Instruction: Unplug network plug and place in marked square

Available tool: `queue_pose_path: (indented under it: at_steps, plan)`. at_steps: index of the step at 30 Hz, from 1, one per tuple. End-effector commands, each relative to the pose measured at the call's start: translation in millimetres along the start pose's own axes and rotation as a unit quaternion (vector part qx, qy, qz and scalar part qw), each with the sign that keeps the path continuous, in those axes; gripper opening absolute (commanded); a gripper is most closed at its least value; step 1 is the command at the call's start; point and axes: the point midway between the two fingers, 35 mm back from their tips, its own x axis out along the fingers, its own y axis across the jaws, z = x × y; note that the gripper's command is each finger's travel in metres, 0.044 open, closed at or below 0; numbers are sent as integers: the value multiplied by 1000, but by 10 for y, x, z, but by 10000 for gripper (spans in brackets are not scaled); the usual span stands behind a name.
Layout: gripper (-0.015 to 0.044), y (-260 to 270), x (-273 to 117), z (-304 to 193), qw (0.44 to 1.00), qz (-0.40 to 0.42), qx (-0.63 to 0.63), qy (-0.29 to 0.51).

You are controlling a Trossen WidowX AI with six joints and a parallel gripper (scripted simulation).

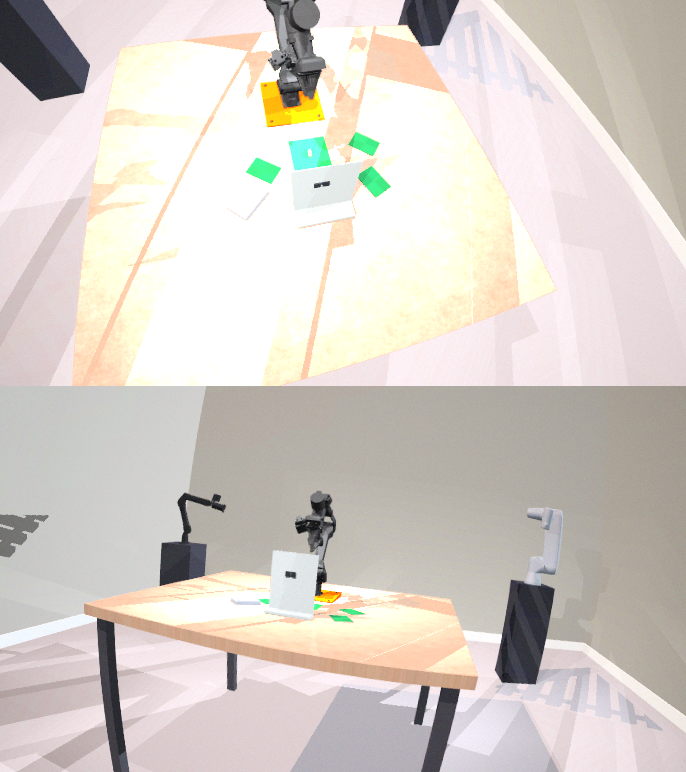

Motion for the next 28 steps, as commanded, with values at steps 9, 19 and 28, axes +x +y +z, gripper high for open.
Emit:
queue_pose_path:
  at_steps: [9,19,28]
  plan:
    - [440,2,-1,-7,1000,-2,-2,2]
    - [440,2,-1,-7,1000,-2,-2,2]
    - [440,2,-1,-7,1000,-2,-2,2]
